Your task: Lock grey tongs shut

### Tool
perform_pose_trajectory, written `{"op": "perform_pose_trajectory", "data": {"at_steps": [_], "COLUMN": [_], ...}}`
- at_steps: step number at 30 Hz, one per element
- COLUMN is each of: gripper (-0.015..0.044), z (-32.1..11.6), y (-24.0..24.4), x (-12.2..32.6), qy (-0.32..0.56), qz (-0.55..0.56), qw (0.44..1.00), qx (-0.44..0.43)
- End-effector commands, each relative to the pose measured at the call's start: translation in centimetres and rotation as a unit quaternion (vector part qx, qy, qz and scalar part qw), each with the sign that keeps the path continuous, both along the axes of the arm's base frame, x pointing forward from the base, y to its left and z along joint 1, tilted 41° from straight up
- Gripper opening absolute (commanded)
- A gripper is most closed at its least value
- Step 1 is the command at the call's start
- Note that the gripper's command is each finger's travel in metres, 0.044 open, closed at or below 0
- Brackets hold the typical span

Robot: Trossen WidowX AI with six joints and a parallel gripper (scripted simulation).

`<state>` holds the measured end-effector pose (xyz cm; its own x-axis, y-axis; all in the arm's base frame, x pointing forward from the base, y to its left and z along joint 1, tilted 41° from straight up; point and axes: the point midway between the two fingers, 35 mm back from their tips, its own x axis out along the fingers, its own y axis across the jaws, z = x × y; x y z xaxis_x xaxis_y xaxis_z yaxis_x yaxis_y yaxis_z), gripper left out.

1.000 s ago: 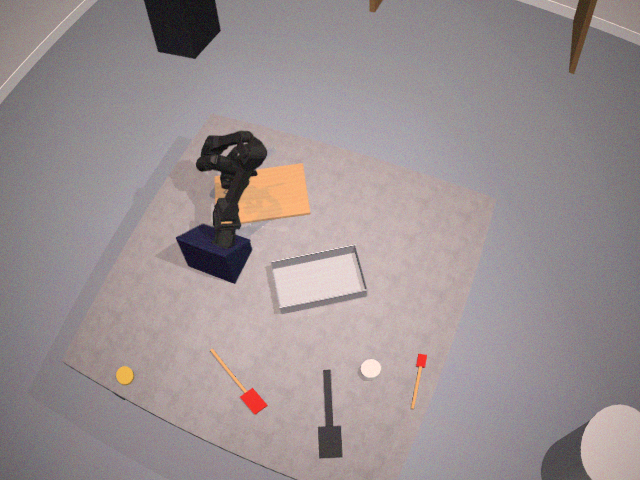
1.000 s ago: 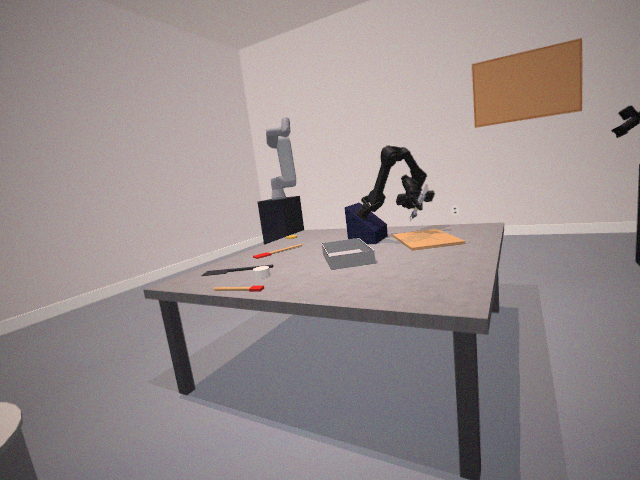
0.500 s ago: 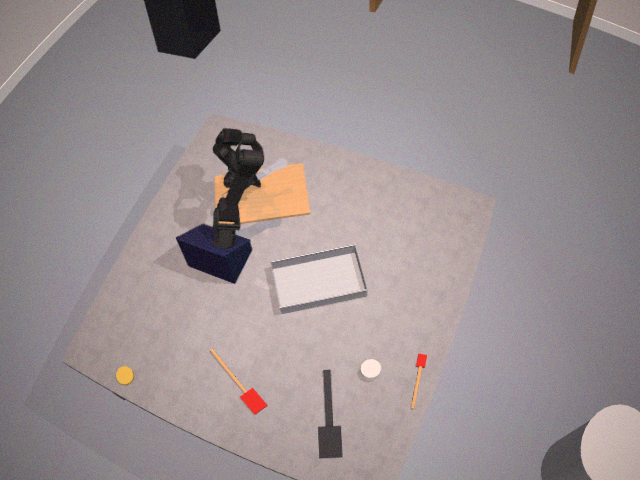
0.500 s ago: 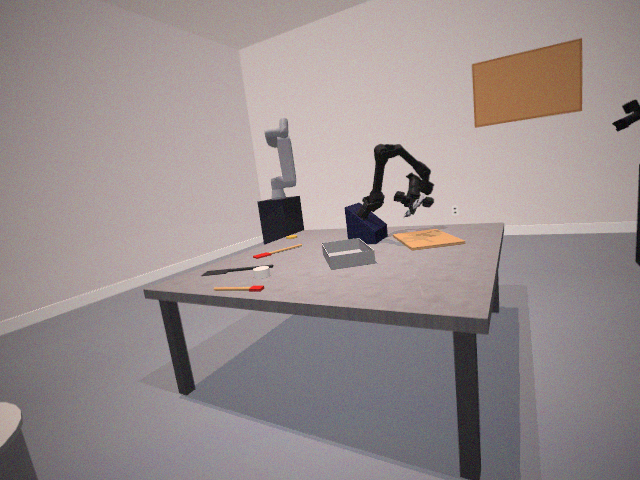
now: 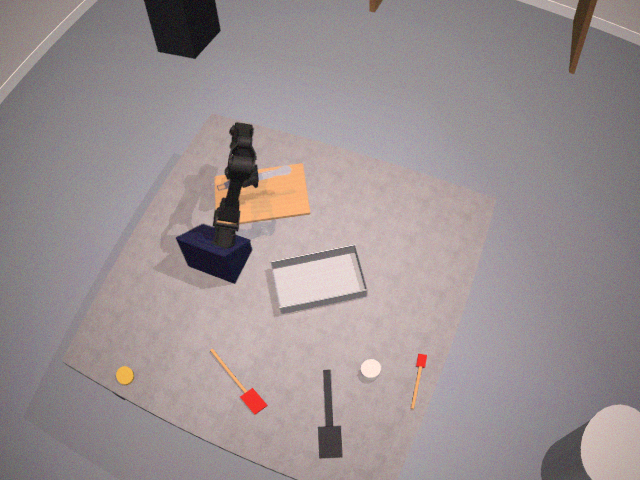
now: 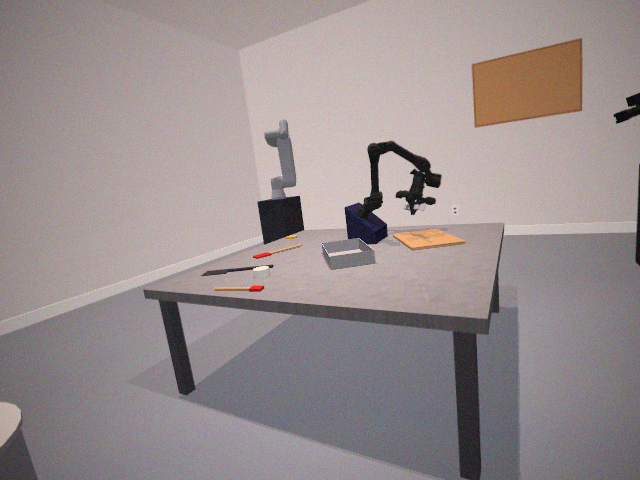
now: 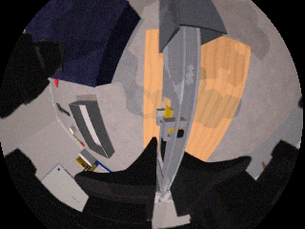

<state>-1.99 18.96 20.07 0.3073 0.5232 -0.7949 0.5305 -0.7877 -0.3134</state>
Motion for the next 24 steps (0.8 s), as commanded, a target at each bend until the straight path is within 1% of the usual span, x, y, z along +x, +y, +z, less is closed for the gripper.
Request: {"op": "perform_pose_trajectory", "data": {"at_steps": [1, 7, 13, 24], "gripper": [-0.015, -0.015, -0.015, -0.015], "z": [1.1, 2.7, 5.0, 5.2], "y": [0.3, 0.7, 1.1, 1.1], "x": [-0.3, -0.8, -1.3, -1.3], "qy": [0.028, 0.061, 0.075, 0.076], "qz": [0.035, 0.104, 0.179, 0.187], "qw": [0.999, 0.992, 0.979, 0.977], "qx": [0.006, 0.024, 0.062, 0.068]}}
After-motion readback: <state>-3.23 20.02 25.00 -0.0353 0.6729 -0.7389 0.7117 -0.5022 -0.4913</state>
